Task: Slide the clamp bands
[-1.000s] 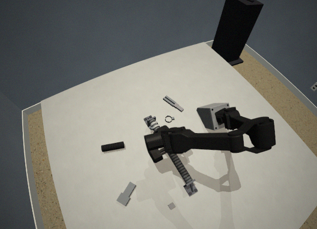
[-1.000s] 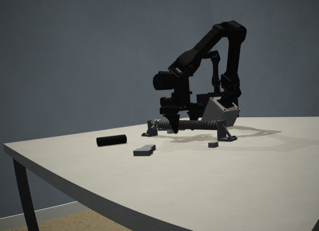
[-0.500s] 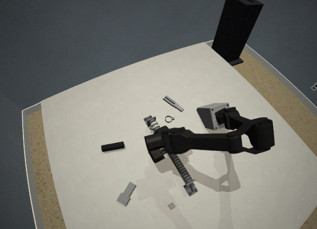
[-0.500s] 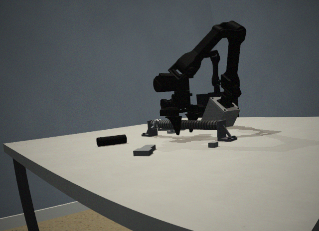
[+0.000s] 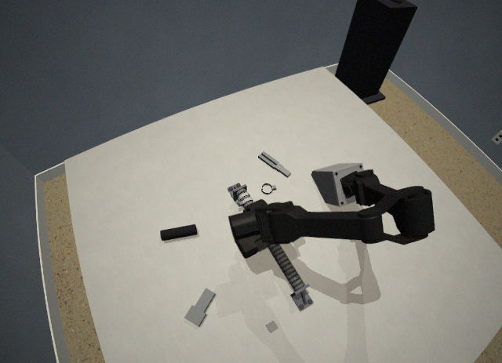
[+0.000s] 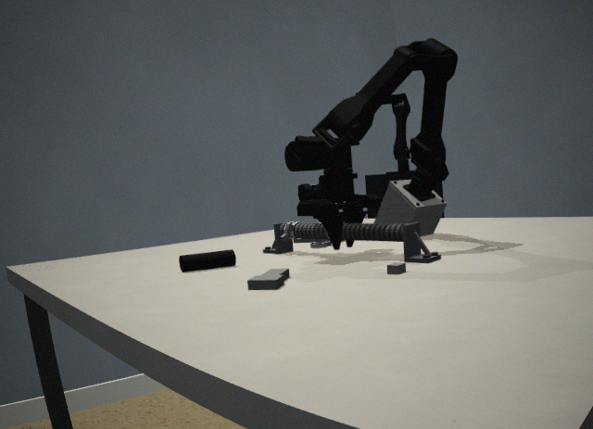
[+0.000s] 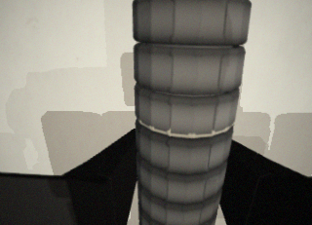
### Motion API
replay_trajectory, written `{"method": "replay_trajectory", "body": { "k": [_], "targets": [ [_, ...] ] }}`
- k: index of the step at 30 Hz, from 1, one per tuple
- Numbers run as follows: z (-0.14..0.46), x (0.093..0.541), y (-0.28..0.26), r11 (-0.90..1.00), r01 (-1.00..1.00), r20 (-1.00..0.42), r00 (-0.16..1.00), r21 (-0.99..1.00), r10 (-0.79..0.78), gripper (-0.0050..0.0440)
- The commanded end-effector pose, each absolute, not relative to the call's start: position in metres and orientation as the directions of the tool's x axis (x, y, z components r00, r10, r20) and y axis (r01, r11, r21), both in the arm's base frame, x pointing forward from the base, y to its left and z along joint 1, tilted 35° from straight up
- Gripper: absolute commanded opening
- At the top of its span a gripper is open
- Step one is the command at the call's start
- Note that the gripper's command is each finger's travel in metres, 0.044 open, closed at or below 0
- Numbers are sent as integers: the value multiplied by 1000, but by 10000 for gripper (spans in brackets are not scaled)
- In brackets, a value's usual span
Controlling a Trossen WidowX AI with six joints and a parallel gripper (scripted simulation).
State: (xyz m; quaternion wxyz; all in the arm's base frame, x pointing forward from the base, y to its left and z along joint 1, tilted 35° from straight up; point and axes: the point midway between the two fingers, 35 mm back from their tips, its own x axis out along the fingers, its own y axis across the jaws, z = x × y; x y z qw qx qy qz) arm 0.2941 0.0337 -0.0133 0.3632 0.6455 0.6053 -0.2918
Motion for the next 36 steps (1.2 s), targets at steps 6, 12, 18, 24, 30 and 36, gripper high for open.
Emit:
{"method": "replay_trajectory", "body": {
  "k": [6, 12, 18, 24, 30, 36],
  "targets": [
    [-14, 294, 34, -6, 994, -815, 95, 111, 572, 143],
    [-14, 294, 34, -6, 994, -815, 95, 111, 572, 117],
    [-14, 294, 34, -6, 994, -815, 95, 111, 572, 77],
    [-14, 294, 34, -6, 994, -815, 95, 111, 572, 0],
    [-14, 294, 34, -6, 994, -815, 95, 111, 572, 72],
    [-14, 294, 34, -6, 994, -815, 95, 111, 572, 216]
  ]
}}
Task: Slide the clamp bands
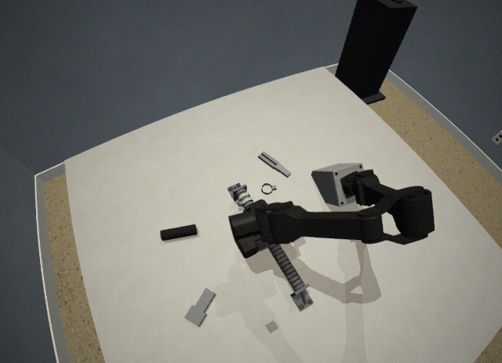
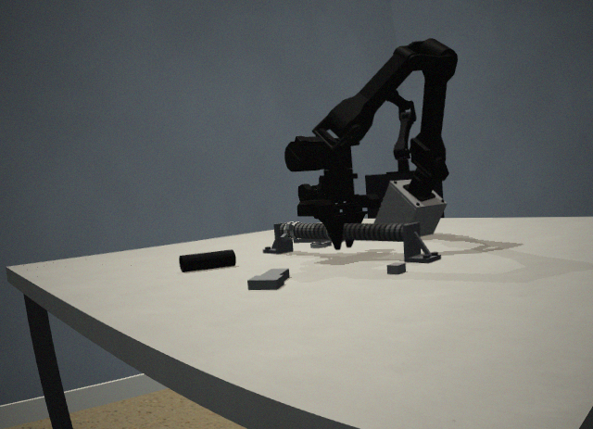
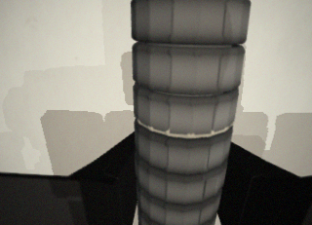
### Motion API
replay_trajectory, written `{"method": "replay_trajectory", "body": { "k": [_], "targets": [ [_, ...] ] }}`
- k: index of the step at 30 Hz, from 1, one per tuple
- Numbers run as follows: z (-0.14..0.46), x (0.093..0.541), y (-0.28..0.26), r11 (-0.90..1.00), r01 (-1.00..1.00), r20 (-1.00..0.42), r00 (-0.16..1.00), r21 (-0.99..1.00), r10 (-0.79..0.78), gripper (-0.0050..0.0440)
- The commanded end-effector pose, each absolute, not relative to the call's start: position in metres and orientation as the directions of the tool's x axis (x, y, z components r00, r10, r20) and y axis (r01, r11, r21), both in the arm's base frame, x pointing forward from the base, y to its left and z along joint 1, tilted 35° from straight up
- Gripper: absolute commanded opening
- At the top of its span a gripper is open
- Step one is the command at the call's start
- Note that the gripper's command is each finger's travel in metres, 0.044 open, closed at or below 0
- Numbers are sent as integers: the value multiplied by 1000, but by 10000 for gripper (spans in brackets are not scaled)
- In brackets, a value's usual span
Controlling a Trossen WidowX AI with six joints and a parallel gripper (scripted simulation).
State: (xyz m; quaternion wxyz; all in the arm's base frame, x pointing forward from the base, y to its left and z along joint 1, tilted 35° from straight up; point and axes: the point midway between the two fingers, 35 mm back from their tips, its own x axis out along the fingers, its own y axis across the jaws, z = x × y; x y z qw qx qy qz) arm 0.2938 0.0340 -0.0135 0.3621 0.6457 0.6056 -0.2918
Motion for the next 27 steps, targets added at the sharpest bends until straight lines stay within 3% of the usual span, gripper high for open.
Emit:
{"method": "replay_trajectory", "body": {
  "k": [1, 6, 8, 12, 17, 27],
  "targets": [
    [-14, 294, 34, -6, 994, -815, 95, 111, 572, 240],
    [-14, 294, 34, -6, 994, -815, 95, 111, 572, 360],
    [-14, 294, 34, -6, 994, -815, 95, 111, 572, 360],
    [-14, 294, 34, -6, 994, -815, 95, 111, 572, 440],
    [27, 289, 19, -6, 994, -815, 95, 111, 572, 440],
    [30, 289, 18, -6, 994, -815, 95, 111, 572, 440]
  ]
}}
